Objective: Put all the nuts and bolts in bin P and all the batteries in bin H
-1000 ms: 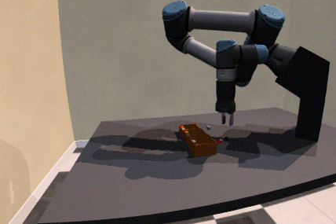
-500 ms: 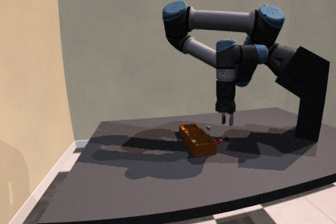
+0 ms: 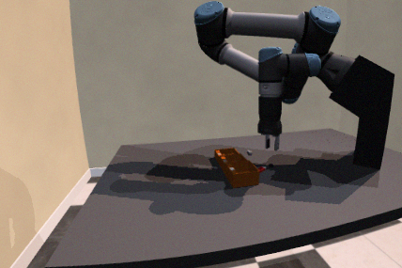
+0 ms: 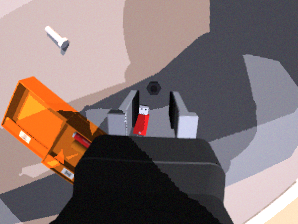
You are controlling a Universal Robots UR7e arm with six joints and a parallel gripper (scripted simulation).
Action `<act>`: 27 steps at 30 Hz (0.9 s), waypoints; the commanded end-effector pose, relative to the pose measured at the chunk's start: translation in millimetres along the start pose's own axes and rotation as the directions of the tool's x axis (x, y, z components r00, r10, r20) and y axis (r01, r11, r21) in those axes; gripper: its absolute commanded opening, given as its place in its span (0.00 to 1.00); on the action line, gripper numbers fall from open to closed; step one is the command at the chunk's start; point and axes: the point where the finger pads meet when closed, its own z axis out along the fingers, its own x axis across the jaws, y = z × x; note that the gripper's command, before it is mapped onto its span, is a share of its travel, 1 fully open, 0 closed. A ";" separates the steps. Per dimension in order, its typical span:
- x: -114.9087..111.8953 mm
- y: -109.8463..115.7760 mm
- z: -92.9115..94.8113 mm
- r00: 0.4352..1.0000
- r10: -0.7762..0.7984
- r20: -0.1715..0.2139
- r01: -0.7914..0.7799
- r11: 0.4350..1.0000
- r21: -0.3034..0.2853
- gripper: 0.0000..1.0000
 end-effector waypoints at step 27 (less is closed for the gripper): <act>-0.8 -0.9 -0.4 0.908 -0.418 0.006 0.418 0.908 0.017 0.64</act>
